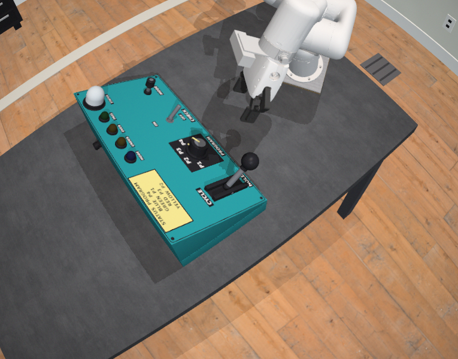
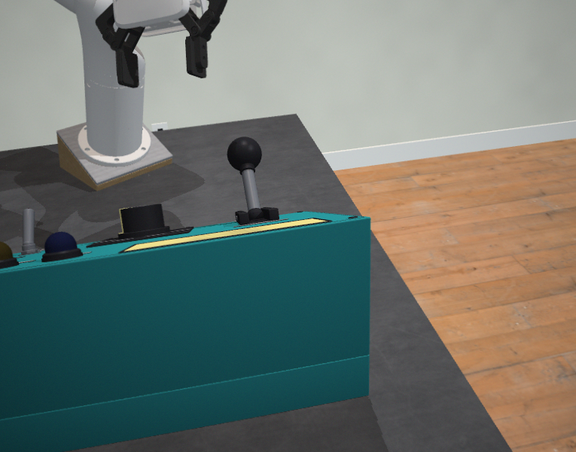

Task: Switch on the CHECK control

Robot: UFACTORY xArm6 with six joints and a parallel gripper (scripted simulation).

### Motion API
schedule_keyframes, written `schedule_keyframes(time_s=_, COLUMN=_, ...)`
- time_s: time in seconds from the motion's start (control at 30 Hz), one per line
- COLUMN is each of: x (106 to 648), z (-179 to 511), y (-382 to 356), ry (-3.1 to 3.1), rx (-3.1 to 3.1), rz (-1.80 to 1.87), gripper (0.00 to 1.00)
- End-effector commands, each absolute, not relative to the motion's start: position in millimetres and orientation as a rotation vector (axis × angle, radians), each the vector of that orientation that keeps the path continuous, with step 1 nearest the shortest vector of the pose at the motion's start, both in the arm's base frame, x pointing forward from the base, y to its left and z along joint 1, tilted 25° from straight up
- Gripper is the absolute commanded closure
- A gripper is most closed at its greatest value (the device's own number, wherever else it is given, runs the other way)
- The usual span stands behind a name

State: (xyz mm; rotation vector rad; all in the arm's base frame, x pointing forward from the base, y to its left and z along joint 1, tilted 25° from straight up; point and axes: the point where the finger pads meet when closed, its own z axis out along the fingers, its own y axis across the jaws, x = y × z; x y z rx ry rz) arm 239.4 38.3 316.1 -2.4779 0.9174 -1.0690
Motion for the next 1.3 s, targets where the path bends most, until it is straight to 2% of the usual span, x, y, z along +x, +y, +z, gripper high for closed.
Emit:
schedule_keyframes(time_s=0.0, x=234.5, z=313.1, y=45.7, ry=0.893, rx=-2.528, rz=-1.096, gripper=0.0)
schedule_keyframes(time_s=1.27, x=213.8, z=300.5, y=79.2, ry=0.646, rx=-2.731, rz=-1.184, gripper=0.0)
